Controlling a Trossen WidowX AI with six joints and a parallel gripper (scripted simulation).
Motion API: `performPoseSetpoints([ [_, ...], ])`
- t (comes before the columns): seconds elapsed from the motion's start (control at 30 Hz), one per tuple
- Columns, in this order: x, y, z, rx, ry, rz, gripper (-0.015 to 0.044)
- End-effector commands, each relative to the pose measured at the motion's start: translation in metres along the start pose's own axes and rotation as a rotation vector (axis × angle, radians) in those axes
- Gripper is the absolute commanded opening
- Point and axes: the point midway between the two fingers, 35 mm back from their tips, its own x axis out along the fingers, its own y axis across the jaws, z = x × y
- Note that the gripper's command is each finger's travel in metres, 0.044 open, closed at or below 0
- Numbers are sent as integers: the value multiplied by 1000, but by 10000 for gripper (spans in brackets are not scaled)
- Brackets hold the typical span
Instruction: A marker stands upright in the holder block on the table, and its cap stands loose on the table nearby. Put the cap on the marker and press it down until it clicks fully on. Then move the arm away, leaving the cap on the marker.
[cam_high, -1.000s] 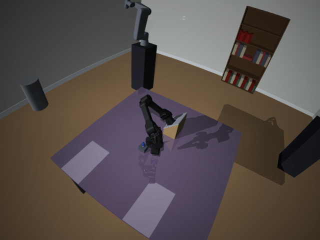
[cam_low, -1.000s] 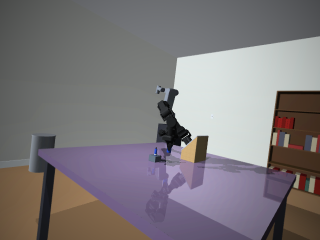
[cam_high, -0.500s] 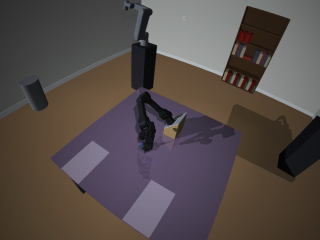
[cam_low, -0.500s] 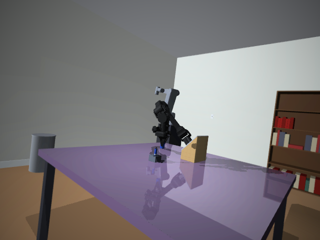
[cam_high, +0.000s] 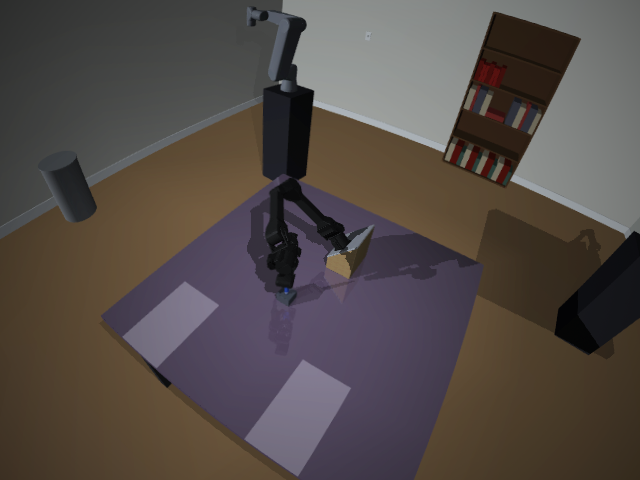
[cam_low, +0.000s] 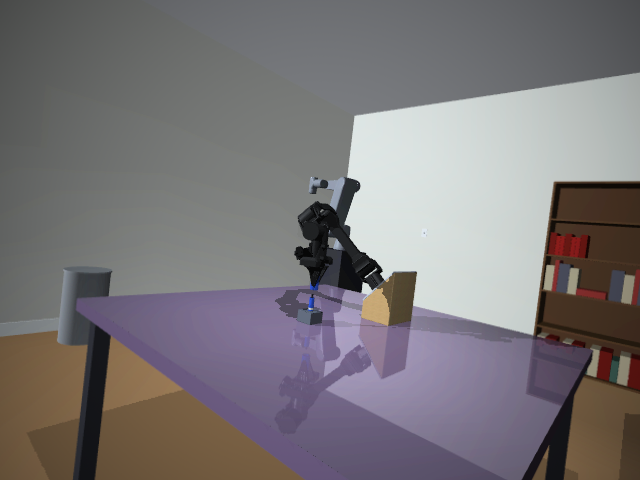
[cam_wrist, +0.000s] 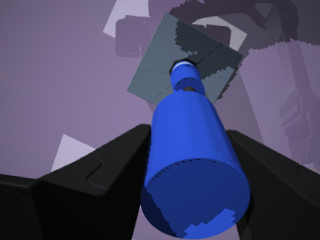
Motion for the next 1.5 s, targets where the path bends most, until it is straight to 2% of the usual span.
performPoseSetpoints([
  [0.0,-2,-4,4,-4,-4,2,0],
  [1.47,58,-4,5,-4,-7,1,0],
])
